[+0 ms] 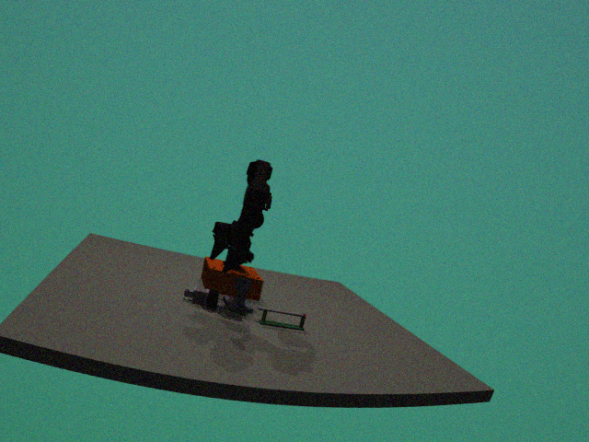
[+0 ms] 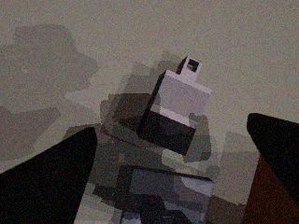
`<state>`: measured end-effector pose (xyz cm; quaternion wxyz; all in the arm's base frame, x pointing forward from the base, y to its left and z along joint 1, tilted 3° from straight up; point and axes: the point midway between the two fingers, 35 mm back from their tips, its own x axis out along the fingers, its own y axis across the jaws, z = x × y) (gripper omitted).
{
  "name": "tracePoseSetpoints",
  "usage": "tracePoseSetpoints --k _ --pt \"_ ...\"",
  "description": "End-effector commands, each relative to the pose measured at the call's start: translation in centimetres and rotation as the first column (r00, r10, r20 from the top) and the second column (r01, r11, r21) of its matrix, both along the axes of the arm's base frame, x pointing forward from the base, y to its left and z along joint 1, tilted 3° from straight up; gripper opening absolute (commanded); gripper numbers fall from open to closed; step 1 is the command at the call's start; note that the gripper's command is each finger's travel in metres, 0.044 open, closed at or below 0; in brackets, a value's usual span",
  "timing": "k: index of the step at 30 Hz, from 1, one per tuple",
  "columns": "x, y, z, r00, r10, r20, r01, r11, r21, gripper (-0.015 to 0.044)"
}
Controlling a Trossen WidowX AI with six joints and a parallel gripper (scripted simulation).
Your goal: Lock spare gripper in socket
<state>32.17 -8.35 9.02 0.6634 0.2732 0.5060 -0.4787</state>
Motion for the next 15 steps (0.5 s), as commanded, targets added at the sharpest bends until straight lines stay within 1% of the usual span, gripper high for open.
tracePoseSetpoints --k 1,15 --pt "-2.55 -3.16 -0.69 0.875 -0.450 0.178 0.467 0.882 -0.063 0.0440" --pt "-2.49 -3.12 -1.13 0.875 -0.450 0.178 0.467 0.882 -0.063 0.0440"
